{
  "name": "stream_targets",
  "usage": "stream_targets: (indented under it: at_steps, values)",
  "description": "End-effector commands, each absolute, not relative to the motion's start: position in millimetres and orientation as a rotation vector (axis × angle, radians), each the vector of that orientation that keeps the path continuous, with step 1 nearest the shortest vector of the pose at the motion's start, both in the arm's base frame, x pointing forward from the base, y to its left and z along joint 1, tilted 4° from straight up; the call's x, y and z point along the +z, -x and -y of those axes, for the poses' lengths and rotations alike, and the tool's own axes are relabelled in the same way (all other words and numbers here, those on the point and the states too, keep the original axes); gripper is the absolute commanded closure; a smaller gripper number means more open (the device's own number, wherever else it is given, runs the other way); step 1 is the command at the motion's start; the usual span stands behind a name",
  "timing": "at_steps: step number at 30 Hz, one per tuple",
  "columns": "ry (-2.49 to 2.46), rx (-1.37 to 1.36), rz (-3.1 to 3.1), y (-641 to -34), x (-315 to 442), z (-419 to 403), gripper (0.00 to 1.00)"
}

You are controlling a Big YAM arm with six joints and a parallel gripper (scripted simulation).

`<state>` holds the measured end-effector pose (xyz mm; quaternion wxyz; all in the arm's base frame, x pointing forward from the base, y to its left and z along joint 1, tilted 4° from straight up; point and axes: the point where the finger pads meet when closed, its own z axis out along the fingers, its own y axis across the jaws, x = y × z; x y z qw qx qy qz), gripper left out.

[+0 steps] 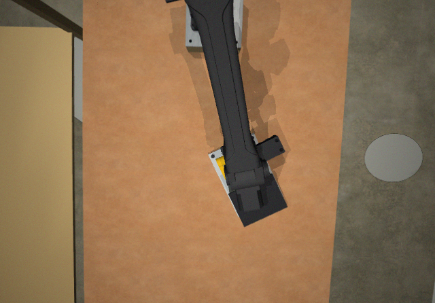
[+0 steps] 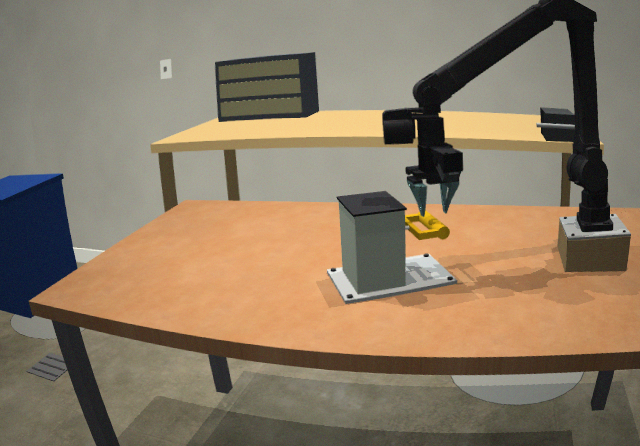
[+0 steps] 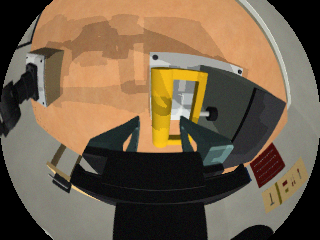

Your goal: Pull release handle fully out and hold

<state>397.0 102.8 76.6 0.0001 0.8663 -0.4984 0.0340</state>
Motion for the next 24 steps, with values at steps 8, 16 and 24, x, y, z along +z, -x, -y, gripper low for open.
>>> stream_targets:
  at_steps: [8, 16, 24]
  values:
    - [-2.741, 0.143, 1.565, -408.8, 85.0, -104.4, 0.47]
    - [-2.741, 0.143, 1.565, -409.0, 83.4, -104.3, 0.47]
    - [-2.741, 0.143, 1.565, -409.2, 80.3, -104.2, 0.47]
